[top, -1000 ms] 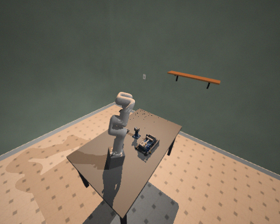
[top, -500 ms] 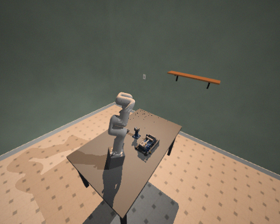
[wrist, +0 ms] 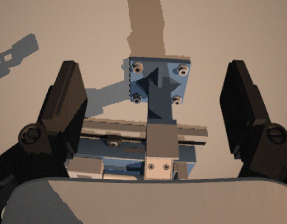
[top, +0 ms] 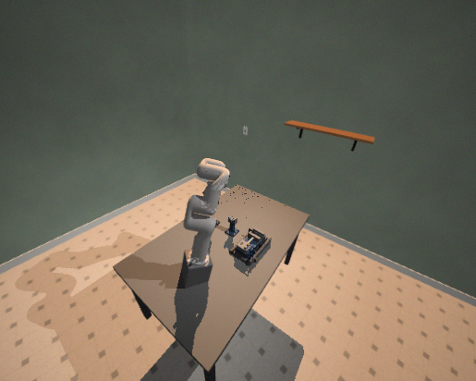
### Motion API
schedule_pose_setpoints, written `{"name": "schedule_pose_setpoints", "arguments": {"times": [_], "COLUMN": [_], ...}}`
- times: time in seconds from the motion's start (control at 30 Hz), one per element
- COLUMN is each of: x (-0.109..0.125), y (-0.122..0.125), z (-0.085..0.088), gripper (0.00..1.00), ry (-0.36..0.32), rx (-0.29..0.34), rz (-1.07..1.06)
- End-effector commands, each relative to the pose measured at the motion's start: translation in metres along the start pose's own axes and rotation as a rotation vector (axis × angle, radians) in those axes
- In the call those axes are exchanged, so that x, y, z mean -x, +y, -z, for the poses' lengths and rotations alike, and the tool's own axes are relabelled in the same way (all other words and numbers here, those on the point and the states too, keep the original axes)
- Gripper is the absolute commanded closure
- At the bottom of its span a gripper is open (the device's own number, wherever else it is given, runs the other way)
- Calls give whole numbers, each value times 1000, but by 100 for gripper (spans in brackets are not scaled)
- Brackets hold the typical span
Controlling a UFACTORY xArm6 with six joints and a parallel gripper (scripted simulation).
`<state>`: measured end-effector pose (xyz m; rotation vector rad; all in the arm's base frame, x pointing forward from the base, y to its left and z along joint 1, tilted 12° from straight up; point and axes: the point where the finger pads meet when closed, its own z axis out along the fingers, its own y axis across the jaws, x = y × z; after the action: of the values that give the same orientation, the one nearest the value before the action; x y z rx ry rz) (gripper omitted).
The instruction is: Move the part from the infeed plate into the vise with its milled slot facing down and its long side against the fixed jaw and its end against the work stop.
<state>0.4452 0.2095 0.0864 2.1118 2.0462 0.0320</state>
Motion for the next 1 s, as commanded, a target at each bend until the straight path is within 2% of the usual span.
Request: {"name": "schedule_pose_setpoints", "arguments": {"times": [0.0,0.23,0.3,0.8,0.97], "x": [-1,-1,-1,-1,-1], "y": [1,2,2,2,2], "z": [-4,-20,-20,-59,-67], "gripper": [11,11,11,11,11], "ry": [2,2,2,2,2], "rx": [4,4,4,4,4], "rz": [0,0,0,0,0]}}
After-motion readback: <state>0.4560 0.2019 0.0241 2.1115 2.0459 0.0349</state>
